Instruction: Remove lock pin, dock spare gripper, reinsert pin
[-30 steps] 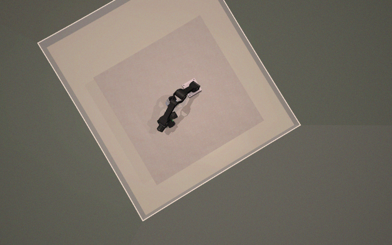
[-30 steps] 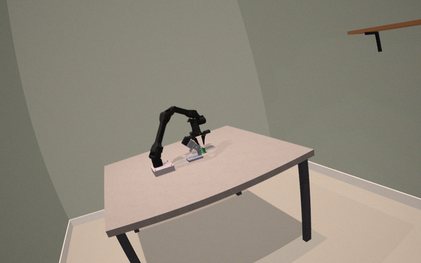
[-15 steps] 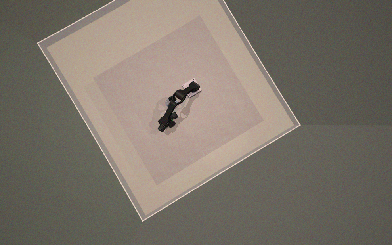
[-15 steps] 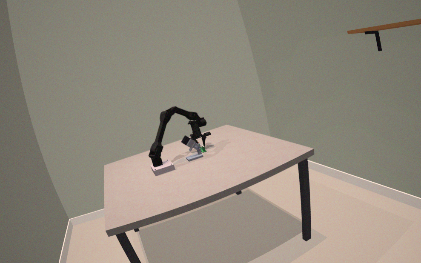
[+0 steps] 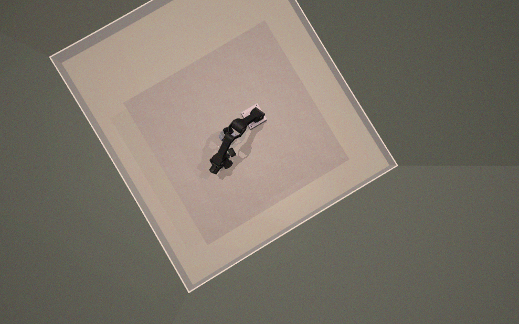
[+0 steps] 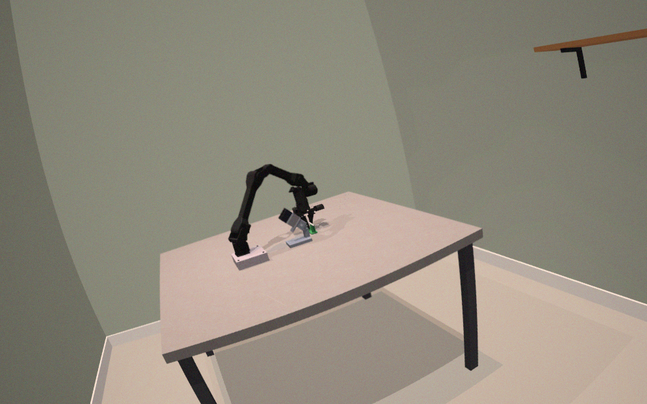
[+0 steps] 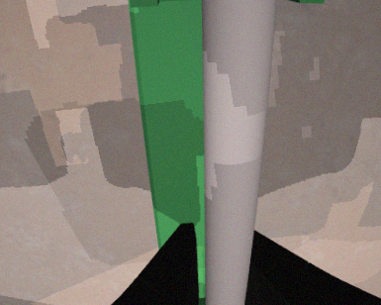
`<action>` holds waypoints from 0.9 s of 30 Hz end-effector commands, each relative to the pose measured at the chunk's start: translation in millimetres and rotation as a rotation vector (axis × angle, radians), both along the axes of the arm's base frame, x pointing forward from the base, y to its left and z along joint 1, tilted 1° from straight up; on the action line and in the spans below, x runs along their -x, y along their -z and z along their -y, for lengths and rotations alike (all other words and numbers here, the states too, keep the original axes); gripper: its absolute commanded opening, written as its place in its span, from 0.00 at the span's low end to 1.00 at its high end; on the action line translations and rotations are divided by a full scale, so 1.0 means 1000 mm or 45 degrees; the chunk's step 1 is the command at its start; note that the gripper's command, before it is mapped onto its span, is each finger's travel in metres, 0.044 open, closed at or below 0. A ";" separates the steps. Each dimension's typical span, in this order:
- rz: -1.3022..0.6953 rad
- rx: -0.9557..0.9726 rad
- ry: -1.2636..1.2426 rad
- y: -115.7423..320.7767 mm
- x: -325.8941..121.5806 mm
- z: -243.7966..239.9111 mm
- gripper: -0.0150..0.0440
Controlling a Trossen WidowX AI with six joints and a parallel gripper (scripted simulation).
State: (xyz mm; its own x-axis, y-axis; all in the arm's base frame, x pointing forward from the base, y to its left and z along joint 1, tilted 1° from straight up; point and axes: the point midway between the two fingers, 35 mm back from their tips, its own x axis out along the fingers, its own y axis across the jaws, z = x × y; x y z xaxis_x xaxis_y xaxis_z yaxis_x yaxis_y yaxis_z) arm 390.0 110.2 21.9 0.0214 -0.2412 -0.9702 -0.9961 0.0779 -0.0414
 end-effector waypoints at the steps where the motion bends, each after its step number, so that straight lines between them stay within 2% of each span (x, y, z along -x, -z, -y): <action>1: -0.004 -0.007 -0.003 0.001 0.000 -0.001 0.25; 12: -0.004 -0.007 -0.003 -0.004 0.000 -0.001 0.25; 27: -0.003 -0.007 -0.003 -0.049 0.001 0.000 0.25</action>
